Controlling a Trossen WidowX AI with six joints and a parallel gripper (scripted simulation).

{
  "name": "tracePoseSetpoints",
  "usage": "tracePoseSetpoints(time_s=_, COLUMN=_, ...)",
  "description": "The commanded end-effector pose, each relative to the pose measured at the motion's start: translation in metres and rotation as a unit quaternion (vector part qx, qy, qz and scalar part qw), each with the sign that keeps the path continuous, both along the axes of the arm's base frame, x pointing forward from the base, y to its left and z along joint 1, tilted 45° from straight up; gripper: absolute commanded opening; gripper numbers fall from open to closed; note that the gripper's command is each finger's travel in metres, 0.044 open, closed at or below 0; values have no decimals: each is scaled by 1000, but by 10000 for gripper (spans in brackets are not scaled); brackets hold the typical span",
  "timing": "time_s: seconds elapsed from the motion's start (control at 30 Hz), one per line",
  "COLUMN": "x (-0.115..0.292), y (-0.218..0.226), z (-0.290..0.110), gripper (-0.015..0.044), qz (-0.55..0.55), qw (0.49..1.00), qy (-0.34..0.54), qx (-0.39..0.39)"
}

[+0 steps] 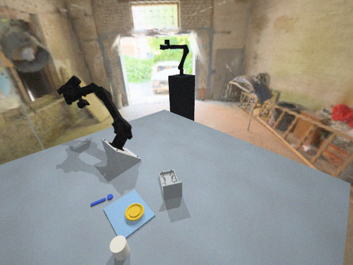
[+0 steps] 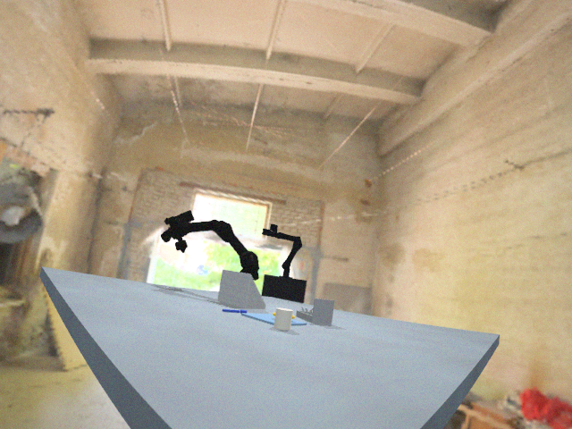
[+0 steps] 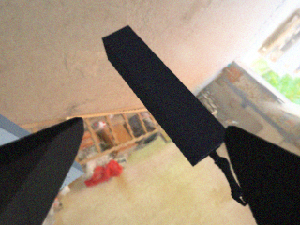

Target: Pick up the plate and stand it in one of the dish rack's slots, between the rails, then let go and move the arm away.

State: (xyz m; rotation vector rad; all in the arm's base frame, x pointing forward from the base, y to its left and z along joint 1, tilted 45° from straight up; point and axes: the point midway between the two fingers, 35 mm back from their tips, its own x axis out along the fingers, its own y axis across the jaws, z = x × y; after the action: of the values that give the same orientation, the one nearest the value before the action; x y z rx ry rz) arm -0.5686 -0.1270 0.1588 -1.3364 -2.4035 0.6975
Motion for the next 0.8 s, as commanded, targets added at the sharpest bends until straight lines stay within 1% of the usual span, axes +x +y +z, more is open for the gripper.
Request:
tracePoseSetpoints(time_s=0.0, x=0, y=-1, z=0, gripper=400, qz=2, qw=1000, qy=1, qx=0)
tracePoseSetpoints(time_s=0.13, x=-1, y=-25, z=2, gripper=400, qz=44, qw=999, qy=17, qx=-2)
tracePoseSetpoints(time_s=0.43, x=10, y=-116, z=-7, gripper=400, qz=181, qw=984, qy=4, qx=6)
tracePoseSetpoints(time_s=0.6, x=25, y=-169, z=-16, gripper=400, qz=258, qw=966, qy=-9, qx=4)
tracePoseSetpoints(time_s=0.77, x=50, y=-226, z=-25, gripper=400, qz=339, qw=941, qy=-22, qx=-5)
